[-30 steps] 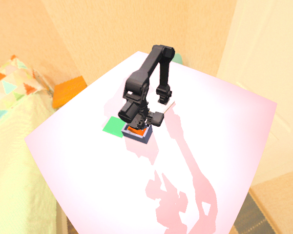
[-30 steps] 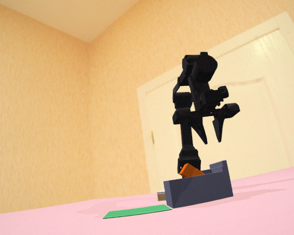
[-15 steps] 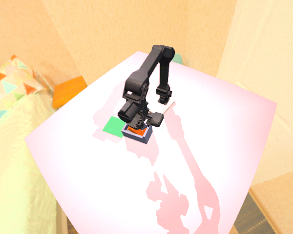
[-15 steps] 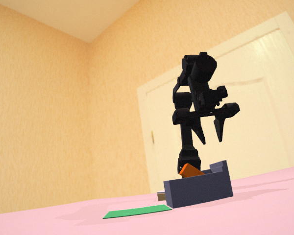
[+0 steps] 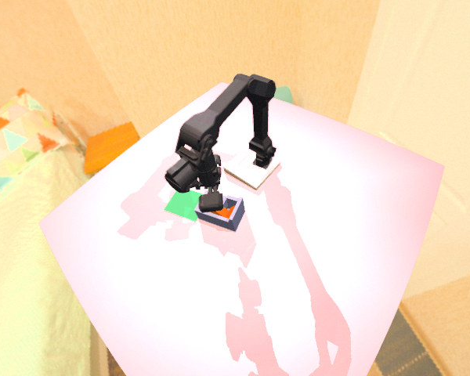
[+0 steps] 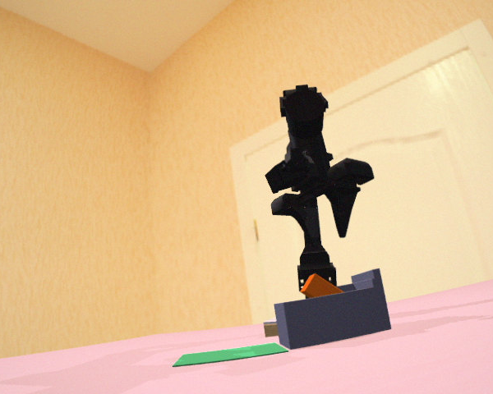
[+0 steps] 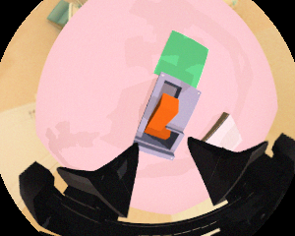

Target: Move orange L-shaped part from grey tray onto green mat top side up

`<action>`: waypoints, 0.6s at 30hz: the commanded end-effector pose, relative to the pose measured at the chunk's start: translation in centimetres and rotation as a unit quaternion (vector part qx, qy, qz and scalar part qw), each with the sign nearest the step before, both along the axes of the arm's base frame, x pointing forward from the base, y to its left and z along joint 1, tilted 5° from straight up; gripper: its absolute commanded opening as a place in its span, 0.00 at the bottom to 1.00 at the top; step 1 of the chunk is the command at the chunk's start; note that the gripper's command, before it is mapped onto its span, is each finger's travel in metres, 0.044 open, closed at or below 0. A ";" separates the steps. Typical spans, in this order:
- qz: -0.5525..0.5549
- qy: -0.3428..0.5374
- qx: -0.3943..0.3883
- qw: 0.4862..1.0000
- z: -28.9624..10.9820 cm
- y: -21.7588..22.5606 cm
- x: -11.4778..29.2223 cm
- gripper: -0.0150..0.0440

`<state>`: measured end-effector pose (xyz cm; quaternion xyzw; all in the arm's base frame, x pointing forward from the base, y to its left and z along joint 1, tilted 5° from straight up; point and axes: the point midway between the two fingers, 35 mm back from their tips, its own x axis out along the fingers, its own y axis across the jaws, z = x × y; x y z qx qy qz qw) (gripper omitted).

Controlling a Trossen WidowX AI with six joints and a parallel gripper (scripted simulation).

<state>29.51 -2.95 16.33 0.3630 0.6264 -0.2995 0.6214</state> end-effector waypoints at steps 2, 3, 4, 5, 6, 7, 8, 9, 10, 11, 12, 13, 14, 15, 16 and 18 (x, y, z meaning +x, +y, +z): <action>-0.242 0.022 0.007 0.970 0.0 -2.5 0.4 0.73; -0.242 0.022 0.007 0.970 0.0 -2.5 0.4 0.73; -0.242 0.022 0.007 0.970 0.0 -2.5 0.4 0.73; -0.242 0.022 0.007 0.970 0.0 -2.5 0.4 0.73; -0.242 0.022 0.007 0.970 0.0 -2.5 0.4 0.73; -0.242 0.022 0.007 0.970 0.0 -2.5 0.4 0.73; -0.242 0.022 0.007 0.970 -0.1 -2.5 0.4 0.73; -0.242 0.022 0.007 0.970 -0.3 -2.5 0.4 0.73; -0.242 0.022 0.007 0.970 -0.5 -2.4 0.4 0.73; -0.242 0.022 0.007 0.970 -0.9 -2.4 0.4 0.73; -0.242 0.022 0.007 0.970 -1.3 -2.4 0.5 0.73; -0.242 0.022 0.007 0.970 -1.7 -2.4 0.5 0.73; -0.242 0.022 0.007 0.970 -2.2 -2.3 0.5 0.73; -0.242 0.022 0.007 0.970 -2.7 -2.3 0.5 0.73; -0.242 0.022 0.008 0.970 -3.0 -2.2 0.5 0.73; -0.242 0.022 0.008 0.970 -3.1 -2.2 0.5 0.73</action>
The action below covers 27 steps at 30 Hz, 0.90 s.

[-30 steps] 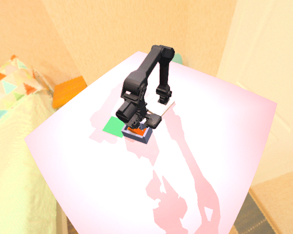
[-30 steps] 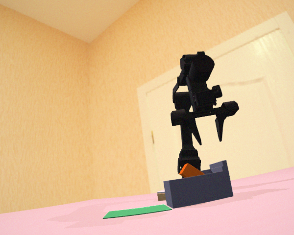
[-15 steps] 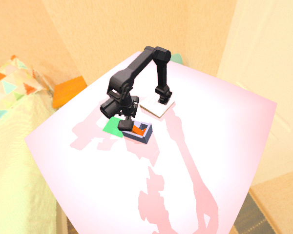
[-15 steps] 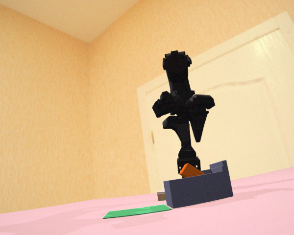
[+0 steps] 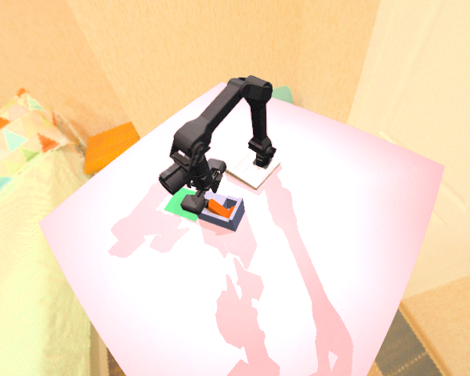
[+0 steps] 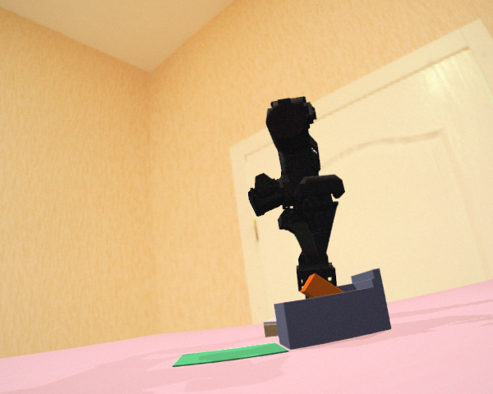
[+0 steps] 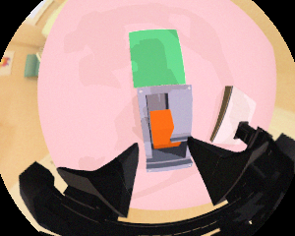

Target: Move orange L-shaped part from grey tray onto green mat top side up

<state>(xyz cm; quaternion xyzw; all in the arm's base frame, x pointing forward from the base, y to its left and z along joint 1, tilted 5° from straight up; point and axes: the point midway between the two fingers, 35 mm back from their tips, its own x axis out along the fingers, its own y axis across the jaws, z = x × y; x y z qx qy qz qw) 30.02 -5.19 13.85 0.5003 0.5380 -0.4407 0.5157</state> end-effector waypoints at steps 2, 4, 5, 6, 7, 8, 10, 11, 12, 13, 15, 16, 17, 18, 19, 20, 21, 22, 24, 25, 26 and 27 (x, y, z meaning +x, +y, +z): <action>-0.004 0.001 -0.001 1.000 -0.7 0.0 0.0 0.73; -0.004 0.001 -0.001 1.000 -1.0 0.0 0.0 0.73; -0.004 0.001 -0.001 1.000 -1.1 0.0 0.0 0.73; -0.004 0.001 -0.001 1.000 -1.3 0.1 0.0 0.73; -0.004 0.001 -0.001 1.000 -1.4 0.1 0.1 0.73; -0.004 0.001 -0.001 1.000 -1.6 0.1 0.1 0.73; -0.004 0.001 -0.001 1.000 -1.9 0.1 0.1 0.73; -0.004 0.001 -0.001 1.000 -2.1 0.1 0.1 0.73; -0.004 0.001 -0.001 1.000 -2.2 0.1 0.1 0.73; -0.004 0.001 -0.001 1.000 -2.4 0.1 0.1 0.73; -0.004 0.001 -0.001 1.000 -2.7 0.2 0.1 0.73; -0.004 0.001 -0.001 1.000 -2.9 0.2 0.1 0.73; -0.004 0.001 -0.001 1.000 -3.1 0.2 0.2 0.73; -0.004 0.001 -0.001 1.000 -3.2 0.2 0.2 0.73; -0.004 0.001 -0.001 1.000 -3.4 0.2 0.2 0.73; -0.004 0.001 -0.001 1.000 -3.5 0.2 0.2 0.73; -0.004 0.001 -0.001 1.000 -3.7 0.2 0.2 0.73; -0.004 0.001 -0.001 1.000 -3.9 0.3 0.2 0.73; -0.004 0.001 -0.001 1.000 -4.2 0.3 0.2 0.73; -0.004 0.001 -0.001 1.000 -4.3 0.3 0.2 0.73; -0.004 0.001 -0.001 1.000 -4.5 0.3 0.2 0.73; -0.004 0.001 -0.001 1.000 -4.7 0.3 0.1 0.73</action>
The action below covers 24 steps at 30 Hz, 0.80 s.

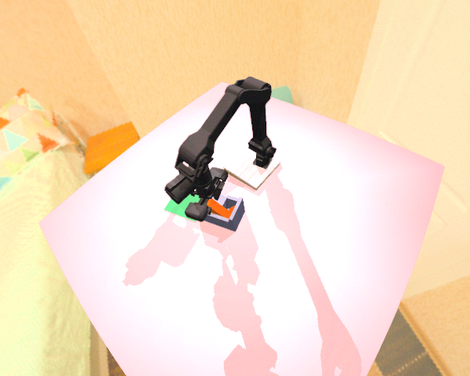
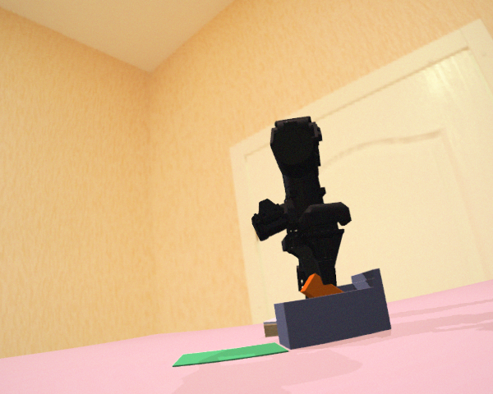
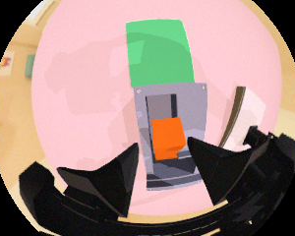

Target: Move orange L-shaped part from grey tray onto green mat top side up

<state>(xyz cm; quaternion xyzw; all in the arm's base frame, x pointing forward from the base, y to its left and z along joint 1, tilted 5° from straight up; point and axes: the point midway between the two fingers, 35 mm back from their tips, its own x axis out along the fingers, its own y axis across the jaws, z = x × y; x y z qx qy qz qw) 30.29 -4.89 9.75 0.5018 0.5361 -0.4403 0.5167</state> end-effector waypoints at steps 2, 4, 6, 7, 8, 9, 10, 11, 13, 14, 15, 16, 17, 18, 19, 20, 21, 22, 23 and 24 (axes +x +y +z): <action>-0.003 0.003 -0.001 1.000 -0.9 0.1 -0.1 0.73; -0.003 0.003 -0.001 1.000 -1.2 0.1 -0.2 0.73; -0.003 0.003 -0.001 1.000 -1.3 0.1 -0.2 0.73; 0.000 0.001 0.000 1.000 -0.9 0.1 -0.1 0.68; 0.000 0.001 0.000 1.000 -0.9 0.1 -0.1 0.64; 0.000 0.001 0.000 1.000 -0.9 0.1 -0.1 0.60; 0.000 0.001 0.000 1.000 -0.9 0.1 -0.1 0.55; 0.000 0.001 0.000 1.000 -0.9 0.1 -0.1 0.54; 0.000 0.001 0.000 1.000 -0.9 0.1 -0.1 0.52; 0.000 0.001 0.000 1.000 -0.9 0.1 -0.1 0.51; 0.000 0.001 0.000 1.000 -0.9 0.1 -0.1 0.49; 0.000 0.001 0.000 1.000 -0.9 0.1 -0.1 0.48; 0.000 0.001 0.000 1.000 -0.9 0.1 -0.1 0.47; 0.000 0.001 0.000 1.000 -0.9 0.1 -0.1 0.46; 0.000 0.001 0.000 1.000 -0.9 0.1 -0.1 0.45; 0.000 0.001 0.000 1.000 -0.9 0.1 -0.1 0.44; 0.000 0.001 0.000 1.000 -0.9 0.1 -0.1 0.43; 0.000 0.001 0.000 1.000 -0.9 0.1 -0.1 0.38; 0.000 0.001 0.000 1.000 -0.9 0.1 -0.1 0.34; 0.000 0.001 0.000 1.000 -0.9 0.1 -0.1 0.29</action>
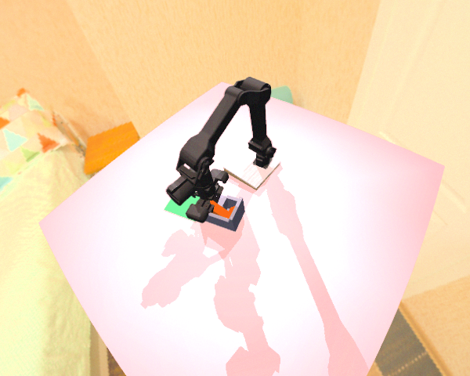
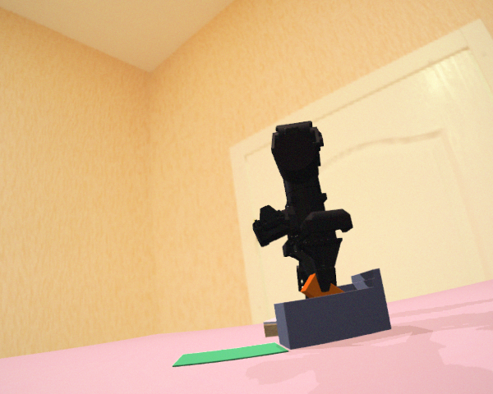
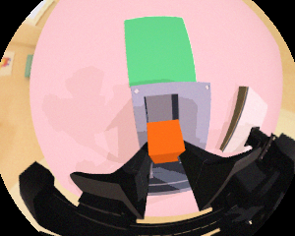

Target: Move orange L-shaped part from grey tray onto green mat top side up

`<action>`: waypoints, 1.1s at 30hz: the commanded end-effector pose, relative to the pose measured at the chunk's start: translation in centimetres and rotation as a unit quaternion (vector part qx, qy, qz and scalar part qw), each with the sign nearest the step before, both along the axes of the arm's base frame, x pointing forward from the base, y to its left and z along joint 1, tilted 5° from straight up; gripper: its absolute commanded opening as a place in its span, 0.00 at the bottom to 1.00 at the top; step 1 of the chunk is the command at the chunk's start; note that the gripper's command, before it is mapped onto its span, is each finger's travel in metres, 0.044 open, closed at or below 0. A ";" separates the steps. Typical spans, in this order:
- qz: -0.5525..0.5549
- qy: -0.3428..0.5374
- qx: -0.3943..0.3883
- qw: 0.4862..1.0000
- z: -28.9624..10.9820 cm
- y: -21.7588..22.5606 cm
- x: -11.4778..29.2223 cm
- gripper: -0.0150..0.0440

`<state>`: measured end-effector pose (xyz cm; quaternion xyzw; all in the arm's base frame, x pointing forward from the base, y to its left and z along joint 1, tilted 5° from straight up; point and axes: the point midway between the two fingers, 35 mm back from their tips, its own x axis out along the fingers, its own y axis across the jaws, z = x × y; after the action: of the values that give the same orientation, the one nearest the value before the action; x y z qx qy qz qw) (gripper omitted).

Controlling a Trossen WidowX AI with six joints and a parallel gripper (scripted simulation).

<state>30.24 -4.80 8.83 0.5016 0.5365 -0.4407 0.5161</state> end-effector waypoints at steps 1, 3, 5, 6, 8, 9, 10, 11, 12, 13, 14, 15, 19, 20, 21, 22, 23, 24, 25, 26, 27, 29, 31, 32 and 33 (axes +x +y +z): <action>0.000 0.000 0.000 1.000 0.0 0.0 0.0 0.25; 0.000 0.000 0.000 1.000 0.0 0.0 0.0 0.25; 0.000 0.000 0.000 1.000 0.1 0.0 0.0 0.25; 0.000 0.000 0.000 1.000 0.1 0.0 0.0 0.25; 0.000 0.000 0.000 1.000 0.3 0.0 0.0 0.25; 0.000 0.000 0.000 1.000 0.4 0.0 0.0 0.25; -0.001 0.000 0.000 1.000 0.5 -0.1 0.0 0.25; -0.001 0.001 0.000 1.000 0.7 -0.1 0.0 0.25; -0.001 0.001 0.000 1.000 0.8 -0.1 0.0 0.25; -0.001 0.001 0.000 1.000 1.0 -0.1 -0.1 0.25; -0.001 0.001 -0.001 1.000 1.1 -0.1 -0.1 0.25; -0.002 0.001 -0.001 1.000 1.3 -0.1 -0.1 0.25; -0.002 0.001 -0.001 1.000 1.9 -0.2 -0.1 0.25; -0.002 0.002 -0.001 1.000 2.1 -0.2 -0.1 0.25; -0.002 0.002 -0.001 1.000 2.2 -0.2 -0.1 0.25; -0.002 0.002 -0.001 1.000 2.4 -0.2 -0.1 0.25; -0.002 0.002 -0.001 1.000 2.5 -0.2 -0.1 0.25; -0.003 0.002 -0.001 1.000 2.7 -0.2 -0.1 0.25; -0.003 0.002 -0.001 1.000 2.8 -0.3 -0.2 0.25; -0.003 0.002 -0.001 1.000 3.0 -0.3 -0.2 0.25; -0.003 0.002 -0.001 1.000 3.1 -0.3 -0.2 0.25; -0.003 0.002 -0.001 1.000 3.5 -0.3 -0.2 0.25; -0.003 0.002 -0.001 1.000 3.8 -0.3 -0.2 0.25; -0.003 0.002 -0.001 1.000 3.9 -0.4 -0.2 0.25; -0.003 0.002 -0.001 1.000 4.1 -0.4 -0.2 0.25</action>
<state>29.95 -5.25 12.36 0.4999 0.5340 -0.4484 0.5137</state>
